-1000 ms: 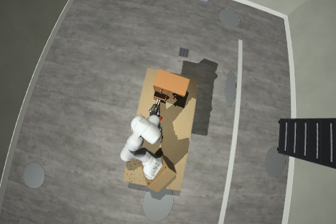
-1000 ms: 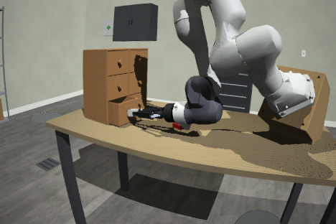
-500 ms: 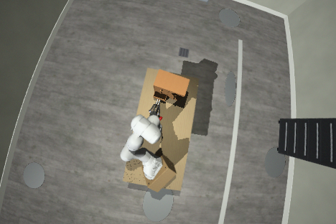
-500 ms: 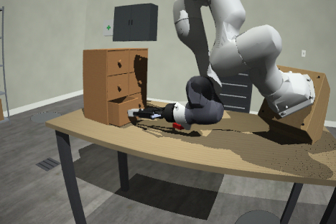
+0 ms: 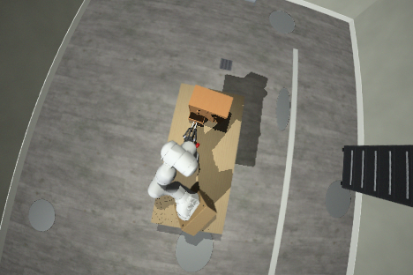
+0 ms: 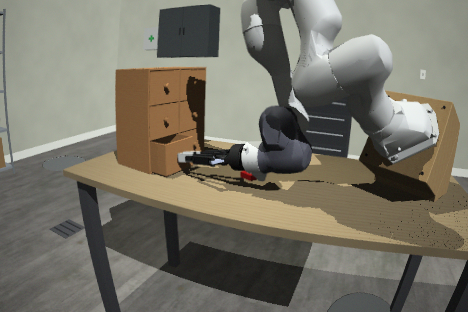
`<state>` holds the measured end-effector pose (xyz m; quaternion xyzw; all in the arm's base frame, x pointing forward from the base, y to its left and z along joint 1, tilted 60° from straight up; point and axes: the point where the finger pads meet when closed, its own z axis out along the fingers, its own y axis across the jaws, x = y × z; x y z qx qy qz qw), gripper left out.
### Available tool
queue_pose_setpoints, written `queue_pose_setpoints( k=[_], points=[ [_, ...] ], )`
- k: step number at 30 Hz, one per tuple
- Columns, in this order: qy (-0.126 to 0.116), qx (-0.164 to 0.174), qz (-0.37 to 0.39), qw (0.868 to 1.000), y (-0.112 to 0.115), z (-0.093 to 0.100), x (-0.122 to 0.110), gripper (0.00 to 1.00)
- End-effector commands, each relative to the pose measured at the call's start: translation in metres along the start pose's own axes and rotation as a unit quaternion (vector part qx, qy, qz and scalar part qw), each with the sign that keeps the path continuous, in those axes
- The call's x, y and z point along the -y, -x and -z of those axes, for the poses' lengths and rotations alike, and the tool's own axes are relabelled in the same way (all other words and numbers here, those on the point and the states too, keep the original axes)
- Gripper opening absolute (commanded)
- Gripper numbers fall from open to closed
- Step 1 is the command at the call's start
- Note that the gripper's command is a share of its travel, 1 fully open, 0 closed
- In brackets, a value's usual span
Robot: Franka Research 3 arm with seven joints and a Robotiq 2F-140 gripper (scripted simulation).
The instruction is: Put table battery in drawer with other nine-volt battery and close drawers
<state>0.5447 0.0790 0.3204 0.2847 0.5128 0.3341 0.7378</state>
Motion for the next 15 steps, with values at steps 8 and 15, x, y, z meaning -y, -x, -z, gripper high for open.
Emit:
queue_pose_setpoints(
  k=[8, 15],
  points=[
    [0.001, 0.000, 0.001, 1.000, -0.0003, 0.0009, -0.0006, 0.20],
    [0.001, 0.000, 0.001, 1.000, -0.0009, 0.0044, -0.0006, 0.20]
  ],
)
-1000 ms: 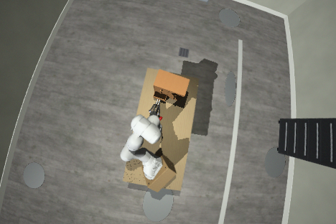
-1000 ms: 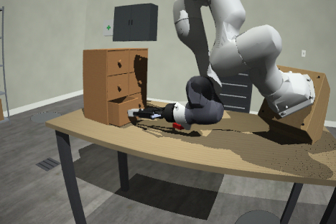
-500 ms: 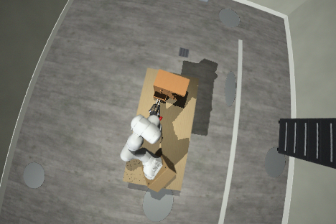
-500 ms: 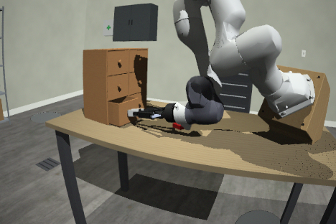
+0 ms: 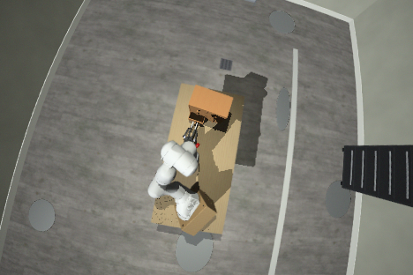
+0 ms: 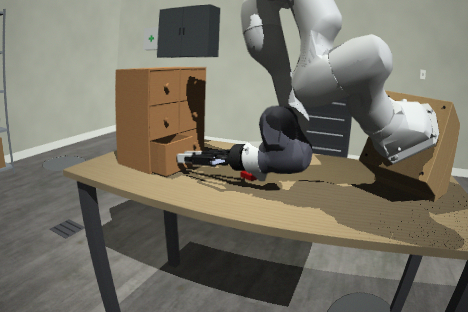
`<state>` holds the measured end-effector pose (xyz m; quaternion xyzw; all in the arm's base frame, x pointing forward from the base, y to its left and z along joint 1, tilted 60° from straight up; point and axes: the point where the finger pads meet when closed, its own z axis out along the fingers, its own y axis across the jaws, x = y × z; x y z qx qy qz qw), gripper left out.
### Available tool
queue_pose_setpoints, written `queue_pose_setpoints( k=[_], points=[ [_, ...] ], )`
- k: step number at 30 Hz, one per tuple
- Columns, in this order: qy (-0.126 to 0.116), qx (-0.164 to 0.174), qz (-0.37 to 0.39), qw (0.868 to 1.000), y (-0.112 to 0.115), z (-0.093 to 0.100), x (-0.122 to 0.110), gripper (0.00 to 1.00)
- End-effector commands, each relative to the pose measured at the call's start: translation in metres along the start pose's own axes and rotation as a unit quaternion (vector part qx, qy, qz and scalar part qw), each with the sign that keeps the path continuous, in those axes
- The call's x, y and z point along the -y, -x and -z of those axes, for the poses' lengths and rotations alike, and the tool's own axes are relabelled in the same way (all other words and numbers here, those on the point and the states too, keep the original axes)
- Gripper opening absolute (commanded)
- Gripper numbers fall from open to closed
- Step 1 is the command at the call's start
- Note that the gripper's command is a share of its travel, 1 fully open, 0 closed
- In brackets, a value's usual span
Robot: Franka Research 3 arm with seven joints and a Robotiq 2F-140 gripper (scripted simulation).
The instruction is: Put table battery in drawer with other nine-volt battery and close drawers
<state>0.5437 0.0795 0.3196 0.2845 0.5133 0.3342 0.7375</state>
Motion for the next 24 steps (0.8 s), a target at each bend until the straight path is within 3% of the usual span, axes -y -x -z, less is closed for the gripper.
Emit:
queue_pose_setpoints(
  k=[1, 5, 8, 24],
  points=[
    [0.001, 0.001, 0.001, 1.000, -0.001, 0.007, -0.001, 0.20],
    [0.001, 0.001, 0.001, 1.000, -0.006, 0.035, -0.001, 0.20],
    [0.001, 0.001, 0.001, 1.000, -0.008, 0.045, 0.000, 0.20],
    [0.001, 0.001, 0.001, 1.000, -0.008, 0.049, 0.000, 0.20]
  ],
)
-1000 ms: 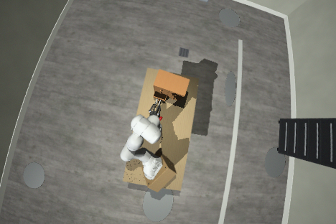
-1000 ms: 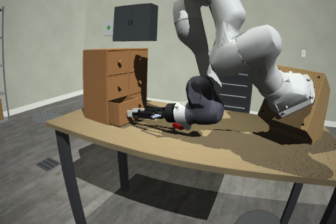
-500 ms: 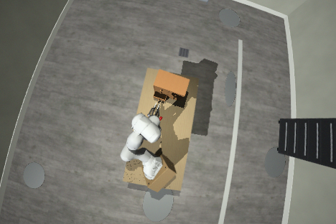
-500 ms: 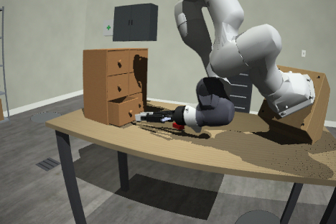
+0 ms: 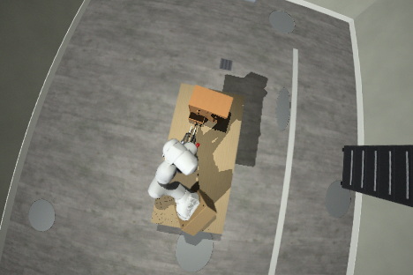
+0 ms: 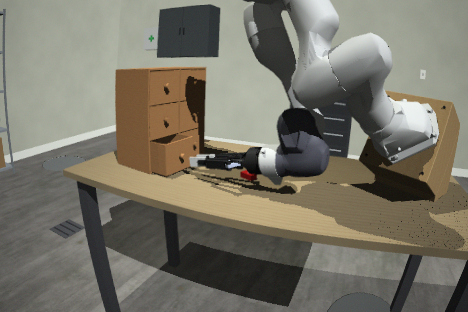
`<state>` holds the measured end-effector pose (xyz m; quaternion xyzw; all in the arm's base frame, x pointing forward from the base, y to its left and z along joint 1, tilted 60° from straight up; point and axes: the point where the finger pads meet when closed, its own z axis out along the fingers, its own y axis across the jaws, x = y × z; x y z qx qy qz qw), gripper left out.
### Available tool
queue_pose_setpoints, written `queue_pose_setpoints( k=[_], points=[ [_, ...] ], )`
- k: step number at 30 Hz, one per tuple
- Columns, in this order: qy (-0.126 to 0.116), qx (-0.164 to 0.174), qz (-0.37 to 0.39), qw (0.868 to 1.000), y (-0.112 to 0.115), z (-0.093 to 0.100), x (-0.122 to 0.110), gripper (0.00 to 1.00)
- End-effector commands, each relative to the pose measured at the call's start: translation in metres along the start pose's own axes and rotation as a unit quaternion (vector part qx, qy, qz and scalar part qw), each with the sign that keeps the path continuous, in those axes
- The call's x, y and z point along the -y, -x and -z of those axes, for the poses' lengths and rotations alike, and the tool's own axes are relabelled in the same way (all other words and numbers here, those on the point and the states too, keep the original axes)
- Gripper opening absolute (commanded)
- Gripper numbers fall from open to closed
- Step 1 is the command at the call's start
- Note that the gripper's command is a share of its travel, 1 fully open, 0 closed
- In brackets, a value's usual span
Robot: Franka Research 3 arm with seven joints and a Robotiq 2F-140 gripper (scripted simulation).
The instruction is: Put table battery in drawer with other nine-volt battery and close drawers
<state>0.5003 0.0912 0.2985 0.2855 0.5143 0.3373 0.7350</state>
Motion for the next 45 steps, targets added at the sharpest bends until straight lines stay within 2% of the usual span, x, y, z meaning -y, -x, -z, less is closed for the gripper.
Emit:
queue_pose_setpoints(
  k=[1, 45],
  points=[
    [0.001, 0.003, 0.005, 1.000, 0.002, 0.000, -0.001, 0.20],
    [0.001, 0.003, 0.005, 1.000, 0.005, 0.003, 0.012, 0.20]
  ],
)
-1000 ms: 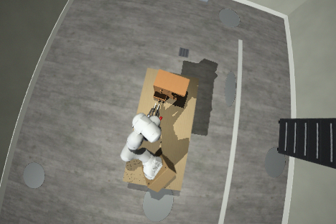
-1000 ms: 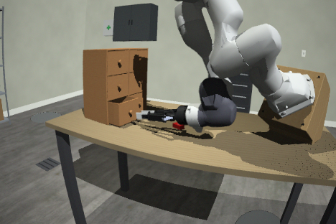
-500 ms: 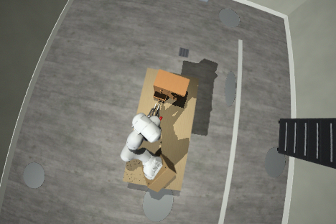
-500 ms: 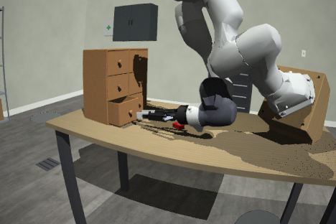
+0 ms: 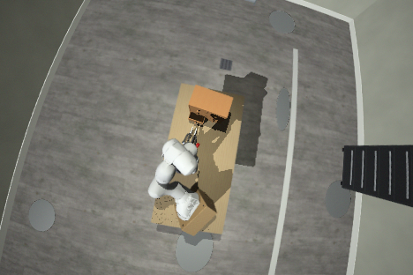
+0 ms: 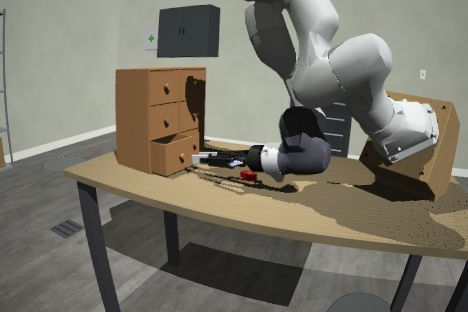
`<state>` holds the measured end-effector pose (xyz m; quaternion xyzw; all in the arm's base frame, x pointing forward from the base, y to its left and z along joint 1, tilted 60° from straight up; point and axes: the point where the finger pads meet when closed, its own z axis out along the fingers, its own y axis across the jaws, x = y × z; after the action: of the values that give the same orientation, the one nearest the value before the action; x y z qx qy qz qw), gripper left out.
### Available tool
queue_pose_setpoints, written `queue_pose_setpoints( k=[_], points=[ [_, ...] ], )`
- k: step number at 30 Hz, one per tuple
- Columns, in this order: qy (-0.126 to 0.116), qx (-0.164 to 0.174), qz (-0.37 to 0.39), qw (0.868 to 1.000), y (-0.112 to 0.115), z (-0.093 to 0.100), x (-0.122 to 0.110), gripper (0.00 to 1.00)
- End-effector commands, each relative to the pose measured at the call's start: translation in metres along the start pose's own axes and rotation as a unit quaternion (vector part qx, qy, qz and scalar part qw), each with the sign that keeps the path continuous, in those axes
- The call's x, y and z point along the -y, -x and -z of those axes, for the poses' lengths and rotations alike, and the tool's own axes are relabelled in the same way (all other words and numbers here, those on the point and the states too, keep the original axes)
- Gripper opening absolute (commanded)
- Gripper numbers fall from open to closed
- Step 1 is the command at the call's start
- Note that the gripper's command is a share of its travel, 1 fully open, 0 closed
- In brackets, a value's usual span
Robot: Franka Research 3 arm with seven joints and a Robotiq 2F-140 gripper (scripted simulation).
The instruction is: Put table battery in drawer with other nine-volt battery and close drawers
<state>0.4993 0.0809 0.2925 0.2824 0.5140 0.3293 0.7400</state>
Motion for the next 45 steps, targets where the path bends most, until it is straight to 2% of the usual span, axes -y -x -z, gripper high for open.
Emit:
queue_pose_setpoints(
  k=[1, 30, 45],
  points=[
    [0.002, -0.001, -0.005, 1.000, 0.000, 0.001, 0.002, 0.20],
    [0.002, -0.001, -0.005, 1.000, 0.007, 0.006, 0.029, 0.20],
    [0.002, -0.001, -0.005, 1.000, 0.013, 0.010, 0.054, 0.20]
  ],
)
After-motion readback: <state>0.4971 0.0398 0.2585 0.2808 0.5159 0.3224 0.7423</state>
